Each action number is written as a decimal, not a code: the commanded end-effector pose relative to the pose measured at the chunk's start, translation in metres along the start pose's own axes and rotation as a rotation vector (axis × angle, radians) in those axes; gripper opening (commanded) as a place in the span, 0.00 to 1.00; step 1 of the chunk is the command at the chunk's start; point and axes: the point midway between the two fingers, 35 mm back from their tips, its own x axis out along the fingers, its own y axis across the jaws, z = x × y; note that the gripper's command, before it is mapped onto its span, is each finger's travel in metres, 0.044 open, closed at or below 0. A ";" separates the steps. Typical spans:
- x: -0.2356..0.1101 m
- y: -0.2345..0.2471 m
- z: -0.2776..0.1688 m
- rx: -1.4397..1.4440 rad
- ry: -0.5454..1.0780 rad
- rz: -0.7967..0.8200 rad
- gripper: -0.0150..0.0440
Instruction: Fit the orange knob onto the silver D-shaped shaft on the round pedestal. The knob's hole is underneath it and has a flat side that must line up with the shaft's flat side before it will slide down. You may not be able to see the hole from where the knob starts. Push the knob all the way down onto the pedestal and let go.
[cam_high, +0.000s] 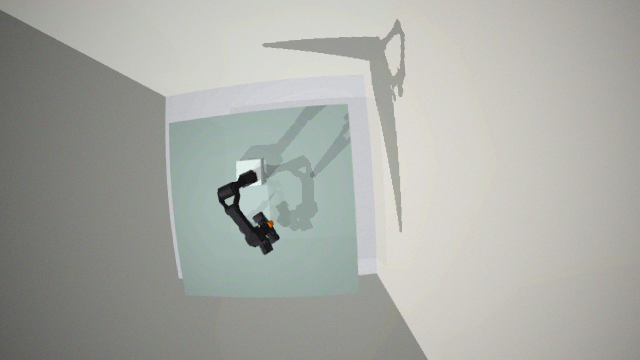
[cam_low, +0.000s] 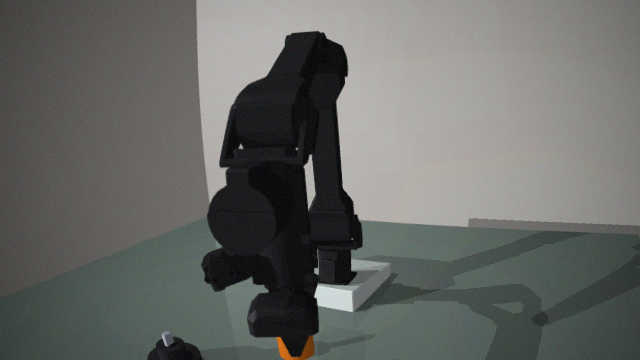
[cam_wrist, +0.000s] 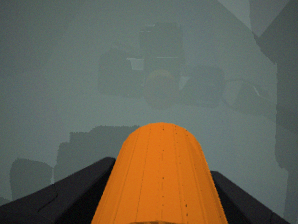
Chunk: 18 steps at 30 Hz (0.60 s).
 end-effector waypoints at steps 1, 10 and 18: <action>-0.017 0.001 0.001 -0.003 -0.005 0.009 0.25; -0.046 0.001 0.000 -0.003 -0.005 0.009 0.25; -0.061 0.000 0.000 -0.003 -0.005 0.009 0.25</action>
